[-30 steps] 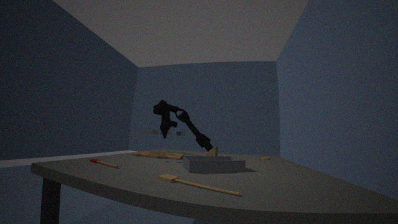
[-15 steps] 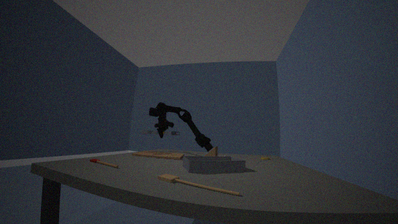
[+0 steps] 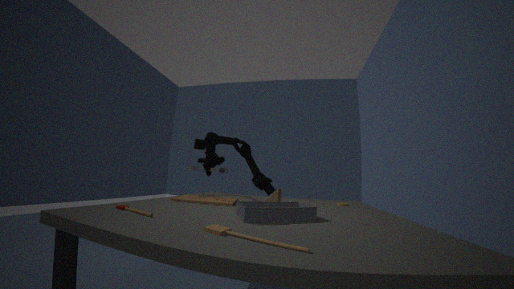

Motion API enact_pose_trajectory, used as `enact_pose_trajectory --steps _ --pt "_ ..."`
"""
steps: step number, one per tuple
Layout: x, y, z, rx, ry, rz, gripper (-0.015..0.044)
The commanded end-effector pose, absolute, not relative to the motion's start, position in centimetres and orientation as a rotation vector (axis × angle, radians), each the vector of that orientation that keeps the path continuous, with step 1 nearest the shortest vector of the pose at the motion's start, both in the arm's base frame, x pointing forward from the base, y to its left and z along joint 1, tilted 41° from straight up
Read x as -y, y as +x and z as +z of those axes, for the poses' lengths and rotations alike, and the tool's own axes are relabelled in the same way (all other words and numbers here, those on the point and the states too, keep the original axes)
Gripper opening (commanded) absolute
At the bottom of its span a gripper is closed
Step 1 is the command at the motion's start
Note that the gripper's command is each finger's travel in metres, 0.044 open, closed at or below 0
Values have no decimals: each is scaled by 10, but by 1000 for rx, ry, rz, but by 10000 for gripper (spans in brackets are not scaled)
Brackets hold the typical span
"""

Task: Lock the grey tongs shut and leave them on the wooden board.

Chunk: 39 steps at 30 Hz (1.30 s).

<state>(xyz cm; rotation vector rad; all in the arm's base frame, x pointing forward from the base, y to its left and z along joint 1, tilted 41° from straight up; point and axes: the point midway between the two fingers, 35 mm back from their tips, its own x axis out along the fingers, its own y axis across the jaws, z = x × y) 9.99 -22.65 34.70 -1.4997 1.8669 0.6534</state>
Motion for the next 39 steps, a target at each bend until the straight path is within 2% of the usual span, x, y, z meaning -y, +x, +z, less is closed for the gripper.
enact_pose_trajectory --steps 1,39 --pt "225 99 350 -1861 -1509 626 -150" --pt "245 127 352 -2178 -2010 271 -150"
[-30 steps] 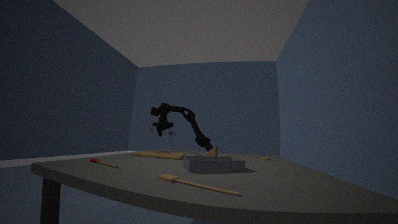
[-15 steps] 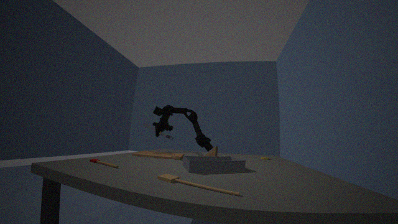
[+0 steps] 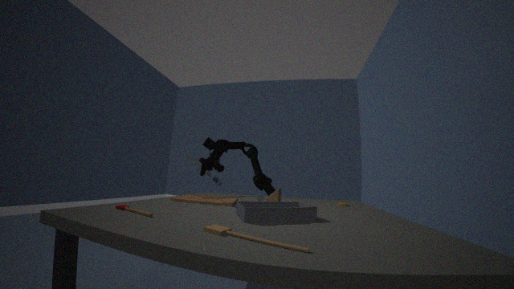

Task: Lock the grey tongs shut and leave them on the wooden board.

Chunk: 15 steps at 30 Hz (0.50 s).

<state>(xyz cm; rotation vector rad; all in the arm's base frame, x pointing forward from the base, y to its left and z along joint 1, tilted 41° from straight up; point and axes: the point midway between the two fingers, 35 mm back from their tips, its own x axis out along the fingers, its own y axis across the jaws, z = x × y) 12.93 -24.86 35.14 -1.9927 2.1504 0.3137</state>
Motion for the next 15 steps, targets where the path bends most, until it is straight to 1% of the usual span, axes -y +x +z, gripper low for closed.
enact_pose_trajectory --steps 1,15 --pt "245 126 352 -2188 -2016 259 -150" --pt "232 118 342 -2321 -2040 106 -150"
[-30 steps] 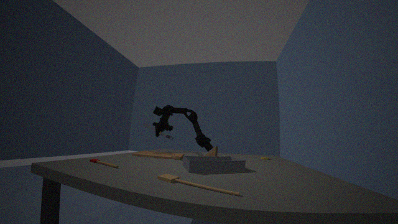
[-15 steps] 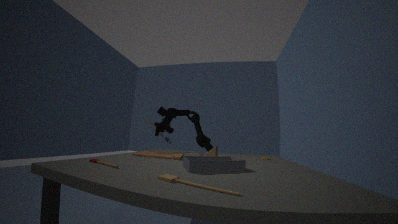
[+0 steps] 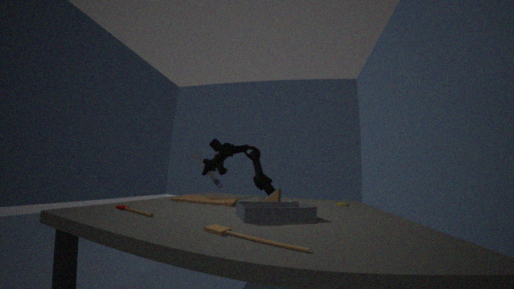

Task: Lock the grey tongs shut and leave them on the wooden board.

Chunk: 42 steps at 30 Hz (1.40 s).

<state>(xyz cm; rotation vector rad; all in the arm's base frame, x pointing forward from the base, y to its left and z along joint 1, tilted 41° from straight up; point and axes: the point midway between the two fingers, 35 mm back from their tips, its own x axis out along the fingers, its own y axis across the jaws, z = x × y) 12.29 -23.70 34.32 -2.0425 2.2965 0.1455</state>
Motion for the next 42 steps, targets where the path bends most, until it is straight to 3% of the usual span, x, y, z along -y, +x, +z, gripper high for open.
enact_pose_trajectory --steps 1,42 --pt "231 117 341 -2331 -2038 95 -150" --pt "216 102 323 -2425 -1993 -10 -150"
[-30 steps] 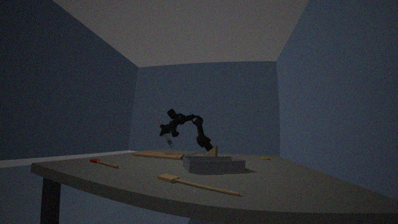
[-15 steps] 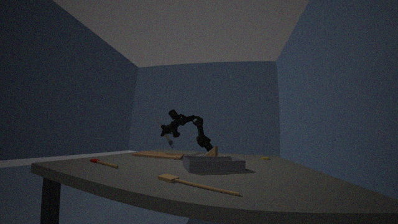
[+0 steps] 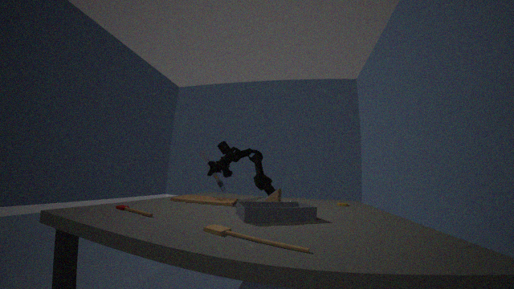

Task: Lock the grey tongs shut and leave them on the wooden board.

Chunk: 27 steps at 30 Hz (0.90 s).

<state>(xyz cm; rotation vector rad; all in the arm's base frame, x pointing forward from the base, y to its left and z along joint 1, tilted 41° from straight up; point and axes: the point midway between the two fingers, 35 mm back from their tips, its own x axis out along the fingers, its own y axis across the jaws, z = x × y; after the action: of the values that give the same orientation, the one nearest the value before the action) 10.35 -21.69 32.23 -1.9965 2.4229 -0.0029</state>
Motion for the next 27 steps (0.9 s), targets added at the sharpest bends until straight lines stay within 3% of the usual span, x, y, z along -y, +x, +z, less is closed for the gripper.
enact_pose_trajectory --steps 1,27 --pt "216 102 323 -2425 -1993 -10 -150" --pt "238 123 347 -2271 -2041 164 -150"
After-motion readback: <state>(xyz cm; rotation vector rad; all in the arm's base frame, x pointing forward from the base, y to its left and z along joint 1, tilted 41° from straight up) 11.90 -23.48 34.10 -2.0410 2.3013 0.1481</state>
